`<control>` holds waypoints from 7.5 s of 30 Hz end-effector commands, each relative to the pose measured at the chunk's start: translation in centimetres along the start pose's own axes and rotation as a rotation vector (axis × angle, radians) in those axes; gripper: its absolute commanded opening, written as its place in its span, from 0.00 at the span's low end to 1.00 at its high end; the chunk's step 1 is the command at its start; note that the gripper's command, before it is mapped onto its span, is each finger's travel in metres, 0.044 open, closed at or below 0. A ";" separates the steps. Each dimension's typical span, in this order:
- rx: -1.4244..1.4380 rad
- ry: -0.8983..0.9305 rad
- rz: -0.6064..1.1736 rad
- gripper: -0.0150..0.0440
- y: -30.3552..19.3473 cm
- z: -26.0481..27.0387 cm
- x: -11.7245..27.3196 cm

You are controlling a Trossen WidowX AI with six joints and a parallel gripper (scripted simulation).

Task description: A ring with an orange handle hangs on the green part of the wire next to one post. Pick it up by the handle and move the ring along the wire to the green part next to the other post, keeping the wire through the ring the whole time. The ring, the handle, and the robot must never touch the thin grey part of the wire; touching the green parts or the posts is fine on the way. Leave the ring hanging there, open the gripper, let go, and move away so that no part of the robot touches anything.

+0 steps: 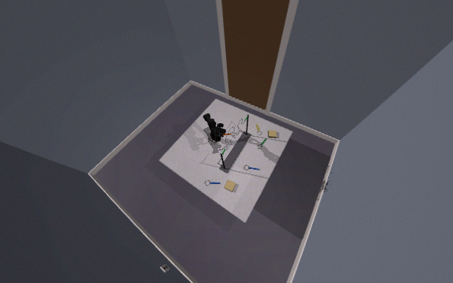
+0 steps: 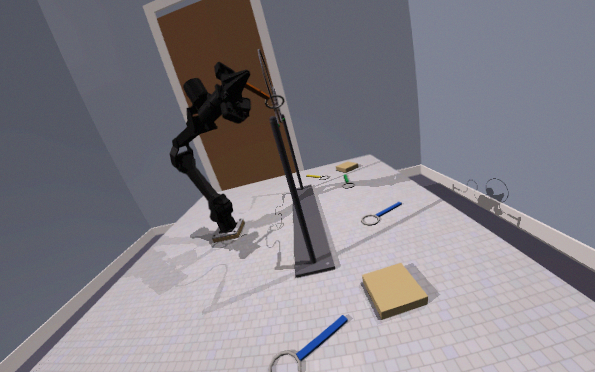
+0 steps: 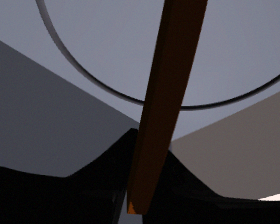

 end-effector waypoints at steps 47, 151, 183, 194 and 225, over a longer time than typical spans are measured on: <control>-0.948 0.525 0.041 0.00 8.0 13.5 4.9; -2.352 1.292 0.133 0.00 28.6 2.1 16.1; -2.995 1.672 0.187 0.00 28.3 -9.3 15.6; -3.206 1.802 0.205 0.00 26.6 -12.6 14.5; -3.469 1.968 0.228 0.00 22.1 -16.7 11.9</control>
Point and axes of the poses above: the point midway between the two fingers, 35 mm back from their tips, its own x axis back along the fingers, its own z axis across the jaws, y = z × x, the point moved 2 cm from there along x, back along the fingers, and after that the axes turned 3 degrees about x, right-handed, at the moved point
